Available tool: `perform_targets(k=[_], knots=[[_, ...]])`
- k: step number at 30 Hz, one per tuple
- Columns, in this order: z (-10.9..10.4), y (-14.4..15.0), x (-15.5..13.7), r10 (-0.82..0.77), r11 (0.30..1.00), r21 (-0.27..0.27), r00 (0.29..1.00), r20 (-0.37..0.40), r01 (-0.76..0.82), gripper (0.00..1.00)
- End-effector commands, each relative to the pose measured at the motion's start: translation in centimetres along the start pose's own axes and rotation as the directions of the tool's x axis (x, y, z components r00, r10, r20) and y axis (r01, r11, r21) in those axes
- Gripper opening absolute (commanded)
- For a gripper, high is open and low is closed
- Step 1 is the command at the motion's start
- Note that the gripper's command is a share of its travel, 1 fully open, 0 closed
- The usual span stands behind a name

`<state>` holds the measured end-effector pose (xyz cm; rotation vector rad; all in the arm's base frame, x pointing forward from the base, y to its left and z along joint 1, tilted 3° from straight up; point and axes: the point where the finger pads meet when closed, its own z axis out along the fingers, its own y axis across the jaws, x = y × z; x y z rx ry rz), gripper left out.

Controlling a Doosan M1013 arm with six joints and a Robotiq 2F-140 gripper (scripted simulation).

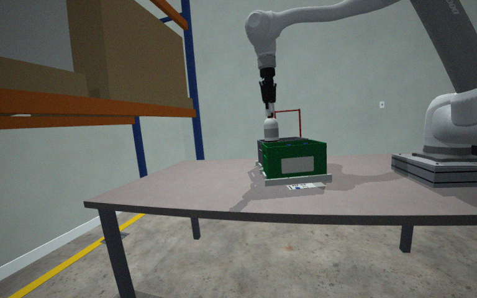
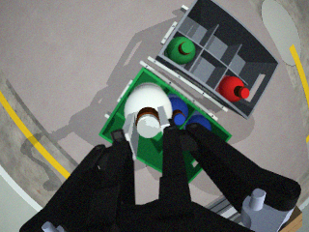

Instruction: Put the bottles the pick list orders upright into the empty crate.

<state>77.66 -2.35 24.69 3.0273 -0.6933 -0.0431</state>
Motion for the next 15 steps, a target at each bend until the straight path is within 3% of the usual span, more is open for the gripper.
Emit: perform_targets(k=[1, 15], knots=[[-0.02, 0.01, 0.0, 0.0, 1.0, 0.0, 1.0, 0.0, 0.0, 0.0], [0.68, 0.02, 0.0, 0.0, 1.0, 0.0, 1.0, 0.0, 0.0, 0.0]])
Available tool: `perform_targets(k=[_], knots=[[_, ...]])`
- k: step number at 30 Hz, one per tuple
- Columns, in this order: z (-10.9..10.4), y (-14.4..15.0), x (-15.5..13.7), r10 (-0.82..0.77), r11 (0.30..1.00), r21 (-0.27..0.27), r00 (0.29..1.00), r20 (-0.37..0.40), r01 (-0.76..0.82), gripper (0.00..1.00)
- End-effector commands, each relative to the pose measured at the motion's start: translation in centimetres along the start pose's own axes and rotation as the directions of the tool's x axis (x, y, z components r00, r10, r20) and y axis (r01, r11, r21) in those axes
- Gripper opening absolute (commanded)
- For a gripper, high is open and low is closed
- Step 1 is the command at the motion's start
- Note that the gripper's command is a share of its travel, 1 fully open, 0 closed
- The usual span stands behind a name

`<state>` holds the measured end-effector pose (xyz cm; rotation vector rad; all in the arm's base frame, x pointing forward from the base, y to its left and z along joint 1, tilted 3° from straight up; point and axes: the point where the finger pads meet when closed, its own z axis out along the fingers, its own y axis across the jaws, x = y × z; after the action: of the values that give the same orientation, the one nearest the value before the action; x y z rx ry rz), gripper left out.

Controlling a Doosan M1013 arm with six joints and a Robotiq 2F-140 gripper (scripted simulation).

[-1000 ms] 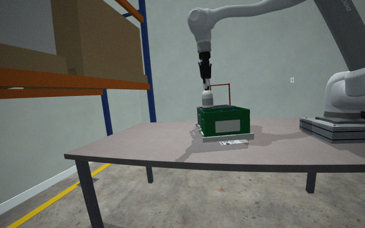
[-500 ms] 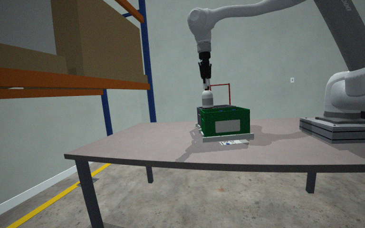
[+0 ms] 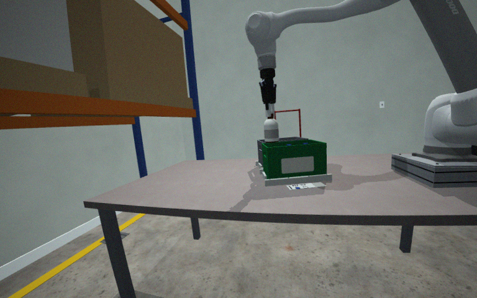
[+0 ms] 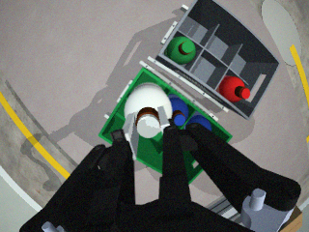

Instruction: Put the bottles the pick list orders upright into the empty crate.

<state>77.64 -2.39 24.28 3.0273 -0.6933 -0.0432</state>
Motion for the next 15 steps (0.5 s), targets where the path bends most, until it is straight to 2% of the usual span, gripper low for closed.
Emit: perform_targets(k=[1, 15], knots=[[0.4, 0.0, 0.0, 0.0, 1.0, 0.0, 1.0, 0.0, 0.0, 0.0], [1.6, 0.0, 0.0, 0.0, 1.0, 0.0, 1.0, 0.0, 0.0, 0.0]])
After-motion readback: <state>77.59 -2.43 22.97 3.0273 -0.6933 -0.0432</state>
